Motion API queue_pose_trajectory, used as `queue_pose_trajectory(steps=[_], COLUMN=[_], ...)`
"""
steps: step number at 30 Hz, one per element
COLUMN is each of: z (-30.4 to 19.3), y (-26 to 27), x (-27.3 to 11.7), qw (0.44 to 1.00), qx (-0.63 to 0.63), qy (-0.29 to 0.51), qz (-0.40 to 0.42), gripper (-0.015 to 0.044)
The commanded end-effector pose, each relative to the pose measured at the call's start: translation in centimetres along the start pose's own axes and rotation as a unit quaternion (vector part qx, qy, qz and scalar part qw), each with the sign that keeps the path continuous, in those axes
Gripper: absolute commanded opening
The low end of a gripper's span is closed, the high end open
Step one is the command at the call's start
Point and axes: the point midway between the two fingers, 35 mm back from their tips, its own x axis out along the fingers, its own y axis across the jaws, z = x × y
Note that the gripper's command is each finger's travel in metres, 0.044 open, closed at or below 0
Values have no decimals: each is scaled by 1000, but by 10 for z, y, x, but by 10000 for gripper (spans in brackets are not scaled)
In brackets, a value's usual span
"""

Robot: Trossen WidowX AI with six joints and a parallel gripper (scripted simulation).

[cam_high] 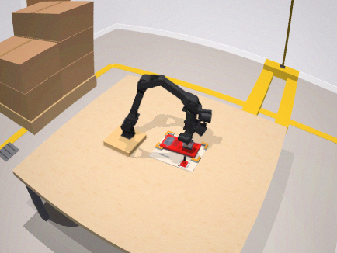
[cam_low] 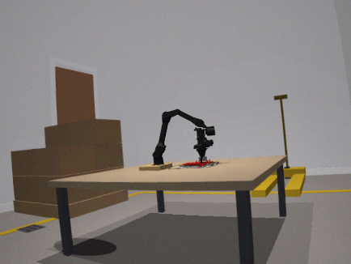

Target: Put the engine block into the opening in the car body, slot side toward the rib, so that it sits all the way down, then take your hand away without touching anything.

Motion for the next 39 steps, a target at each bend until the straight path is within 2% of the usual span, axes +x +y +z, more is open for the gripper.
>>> queue_pose_trajectory(steps=[1,39], z=[0,0], y=[0,0], x=[1,9], qw=[1000,1000], qx=[1,2], qy=[0,0], qz=[0,0], gripper=[159,159])
